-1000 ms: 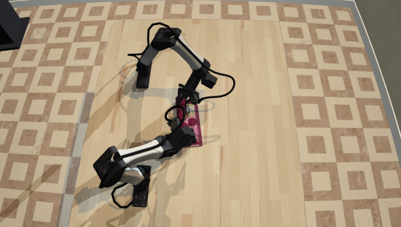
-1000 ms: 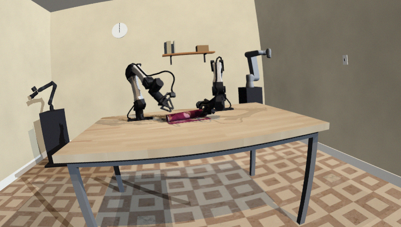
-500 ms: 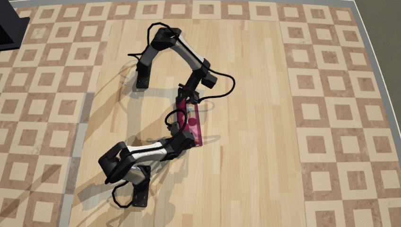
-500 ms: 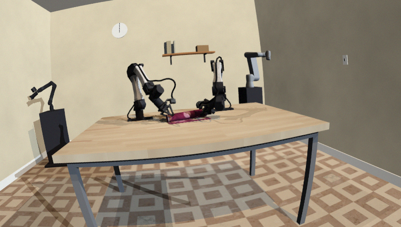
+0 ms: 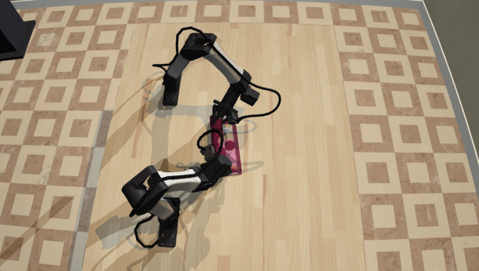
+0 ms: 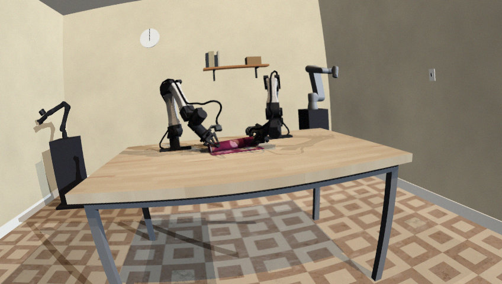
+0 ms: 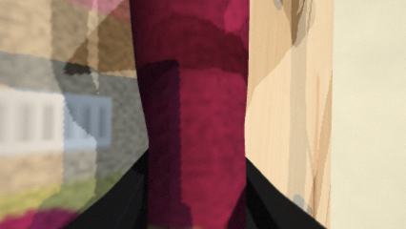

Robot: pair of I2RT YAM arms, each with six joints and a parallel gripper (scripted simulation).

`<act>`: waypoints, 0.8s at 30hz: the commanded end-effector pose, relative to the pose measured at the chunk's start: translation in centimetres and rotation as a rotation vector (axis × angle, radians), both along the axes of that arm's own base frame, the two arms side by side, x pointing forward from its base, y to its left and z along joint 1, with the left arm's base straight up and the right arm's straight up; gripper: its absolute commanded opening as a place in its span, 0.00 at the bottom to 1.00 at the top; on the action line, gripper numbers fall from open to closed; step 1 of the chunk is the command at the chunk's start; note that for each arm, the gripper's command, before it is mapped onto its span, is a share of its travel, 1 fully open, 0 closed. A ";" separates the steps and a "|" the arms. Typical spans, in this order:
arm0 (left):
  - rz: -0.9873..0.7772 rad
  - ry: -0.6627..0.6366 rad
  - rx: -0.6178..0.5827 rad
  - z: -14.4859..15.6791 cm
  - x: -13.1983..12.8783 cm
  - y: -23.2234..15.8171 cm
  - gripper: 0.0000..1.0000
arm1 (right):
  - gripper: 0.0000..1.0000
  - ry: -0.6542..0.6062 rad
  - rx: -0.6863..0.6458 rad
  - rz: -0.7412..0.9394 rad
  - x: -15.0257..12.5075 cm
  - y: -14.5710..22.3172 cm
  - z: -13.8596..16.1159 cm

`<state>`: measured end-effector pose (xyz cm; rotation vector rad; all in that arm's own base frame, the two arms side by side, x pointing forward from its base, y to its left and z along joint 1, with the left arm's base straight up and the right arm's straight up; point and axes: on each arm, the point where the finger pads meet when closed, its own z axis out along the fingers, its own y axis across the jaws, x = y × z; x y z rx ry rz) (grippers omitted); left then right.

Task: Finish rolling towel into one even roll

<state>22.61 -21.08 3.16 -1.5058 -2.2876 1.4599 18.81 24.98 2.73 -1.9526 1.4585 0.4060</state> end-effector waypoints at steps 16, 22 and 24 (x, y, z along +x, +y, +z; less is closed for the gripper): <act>0.010 -0.009 -0.023 0.4 0.6 -0.1 0.35 | 0.40 -0.022 0.018 -0.009 0.6 0.5 0.5; 0.010 -0.009 -0.023 0.4 0.6 -0.1 0.35 | 0.38 -0.022 0.018 -0.009 0.6 0.5 0.5; 0.010 -0.009 -0.023 0.4 0.6 -0.1 0.35 | 0.38 -0.022 0.018 -0.009 0.6 0.5 0.5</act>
